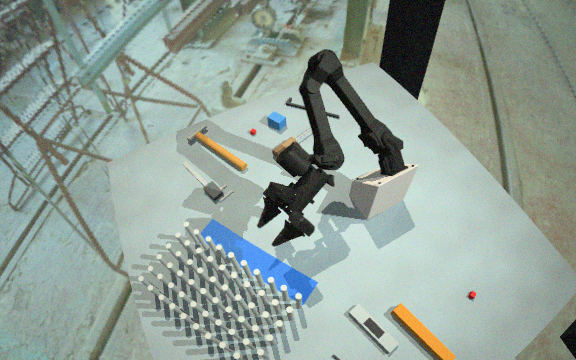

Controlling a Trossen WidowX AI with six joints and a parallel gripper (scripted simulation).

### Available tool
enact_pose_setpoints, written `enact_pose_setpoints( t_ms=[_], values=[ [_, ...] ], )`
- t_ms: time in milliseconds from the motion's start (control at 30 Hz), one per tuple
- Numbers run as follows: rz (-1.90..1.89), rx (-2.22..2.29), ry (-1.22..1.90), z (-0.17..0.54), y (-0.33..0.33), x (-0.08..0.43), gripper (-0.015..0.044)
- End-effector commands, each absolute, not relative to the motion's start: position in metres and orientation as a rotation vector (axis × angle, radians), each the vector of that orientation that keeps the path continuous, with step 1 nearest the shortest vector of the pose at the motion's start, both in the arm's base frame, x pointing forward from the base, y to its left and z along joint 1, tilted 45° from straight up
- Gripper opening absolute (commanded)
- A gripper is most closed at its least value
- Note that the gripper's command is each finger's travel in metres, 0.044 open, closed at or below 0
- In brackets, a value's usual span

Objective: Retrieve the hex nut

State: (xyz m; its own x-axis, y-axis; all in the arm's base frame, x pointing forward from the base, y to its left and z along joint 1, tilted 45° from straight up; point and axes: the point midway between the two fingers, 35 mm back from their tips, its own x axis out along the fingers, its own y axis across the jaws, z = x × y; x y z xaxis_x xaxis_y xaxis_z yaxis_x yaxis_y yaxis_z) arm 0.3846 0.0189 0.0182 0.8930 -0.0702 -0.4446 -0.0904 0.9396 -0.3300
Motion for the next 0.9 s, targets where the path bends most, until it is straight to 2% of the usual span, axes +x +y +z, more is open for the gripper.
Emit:
enact_pose_setpoints(
  t_ms=[0, 500, 867],
  values=[
    [0.009, -0.359, 0.469, 0.018, 0.018, 0.385, 0.044],
    [-0.016, -0.323, 0.478, 0.02, 0.013, 0.386, 0.044],
    [-0.65, 0.478, 0.502, 0.067, -0.118, 0.384, 0.044]
  ],
)
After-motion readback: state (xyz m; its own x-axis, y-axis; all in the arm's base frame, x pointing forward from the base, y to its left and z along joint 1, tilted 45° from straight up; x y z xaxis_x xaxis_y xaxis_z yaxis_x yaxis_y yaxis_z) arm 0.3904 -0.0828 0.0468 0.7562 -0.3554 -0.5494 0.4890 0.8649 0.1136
